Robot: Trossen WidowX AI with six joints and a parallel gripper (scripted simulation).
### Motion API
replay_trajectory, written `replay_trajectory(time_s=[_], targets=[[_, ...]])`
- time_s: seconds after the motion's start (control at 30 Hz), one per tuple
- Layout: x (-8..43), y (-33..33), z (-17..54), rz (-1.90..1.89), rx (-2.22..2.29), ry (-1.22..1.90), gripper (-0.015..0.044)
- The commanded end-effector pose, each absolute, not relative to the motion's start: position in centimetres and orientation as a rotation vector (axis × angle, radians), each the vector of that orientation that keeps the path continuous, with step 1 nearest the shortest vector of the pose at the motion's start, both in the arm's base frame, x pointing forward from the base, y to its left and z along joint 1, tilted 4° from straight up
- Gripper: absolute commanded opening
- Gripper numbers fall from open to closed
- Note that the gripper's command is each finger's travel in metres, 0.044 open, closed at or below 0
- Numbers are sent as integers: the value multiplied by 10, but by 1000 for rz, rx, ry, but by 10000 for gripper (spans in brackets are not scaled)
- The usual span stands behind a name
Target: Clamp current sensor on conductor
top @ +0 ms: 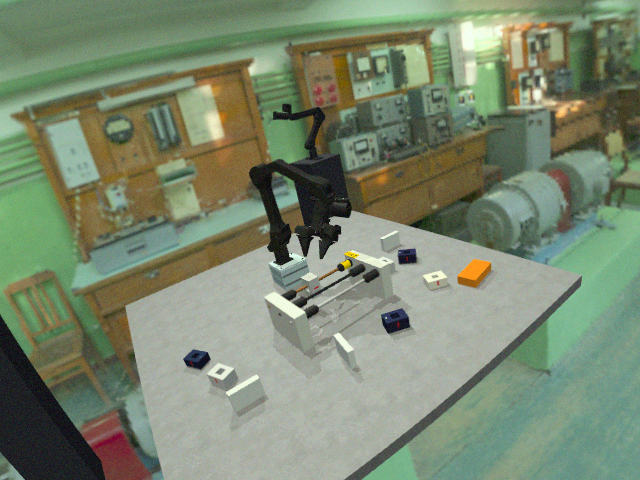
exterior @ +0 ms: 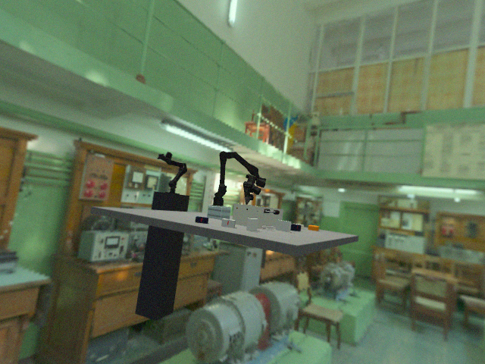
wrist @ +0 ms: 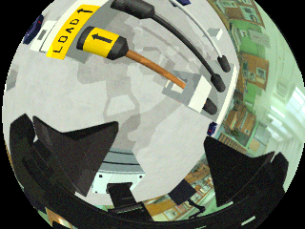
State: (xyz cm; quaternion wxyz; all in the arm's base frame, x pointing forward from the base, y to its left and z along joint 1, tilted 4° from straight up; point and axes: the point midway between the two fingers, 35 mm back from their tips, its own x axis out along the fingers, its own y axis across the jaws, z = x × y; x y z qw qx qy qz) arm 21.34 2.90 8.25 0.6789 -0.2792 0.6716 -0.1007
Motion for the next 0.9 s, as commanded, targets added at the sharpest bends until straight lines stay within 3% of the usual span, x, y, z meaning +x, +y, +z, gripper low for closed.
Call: replay_trajectory(time_s=[0.0, 0.87], targets=[[183, 38, 72, -647, -331, 1081, 440], [167, 48, 73, -770, 329, 488, 440]])
